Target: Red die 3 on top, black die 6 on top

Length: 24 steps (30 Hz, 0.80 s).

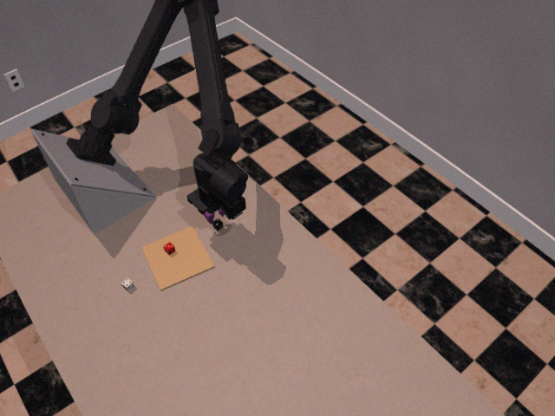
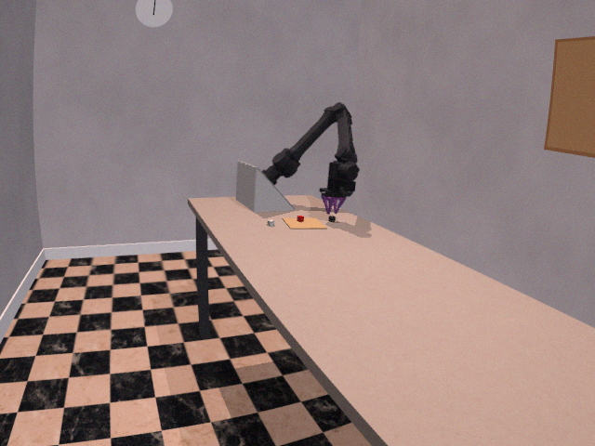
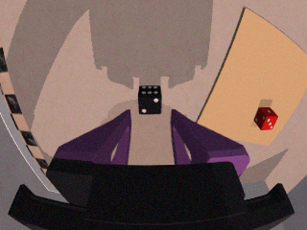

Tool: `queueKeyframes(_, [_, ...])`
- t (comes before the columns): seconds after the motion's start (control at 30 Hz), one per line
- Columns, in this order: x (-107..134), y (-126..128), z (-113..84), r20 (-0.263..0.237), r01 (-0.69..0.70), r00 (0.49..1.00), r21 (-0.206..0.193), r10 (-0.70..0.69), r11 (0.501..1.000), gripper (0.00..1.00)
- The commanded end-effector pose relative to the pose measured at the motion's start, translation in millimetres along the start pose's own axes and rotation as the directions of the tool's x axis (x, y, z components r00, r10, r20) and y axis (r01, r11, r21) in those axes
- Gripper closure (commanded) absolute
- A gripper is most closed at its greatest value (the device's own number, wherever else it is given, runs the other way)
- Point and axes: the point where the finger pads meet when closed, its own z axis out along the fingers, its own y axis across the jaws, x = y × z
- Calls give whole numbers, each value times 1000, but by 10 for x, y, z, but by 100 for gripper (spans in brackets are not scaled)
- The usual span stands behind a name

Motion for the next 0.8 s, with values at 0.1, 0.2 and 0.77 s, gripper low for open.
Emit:
queueKeyframes(0.1, [-244, 10, -99, 46, 20, 999, 2, -21, 1000, 65])
queueKeyframes(0.2, [-245, 10, -99, 46, 21, 999, 2, -21, 1000, 65])
queueKeyframes(0.77, [-216, -5, -86, 42, 16, 999, 2, -16, 1000, 65])
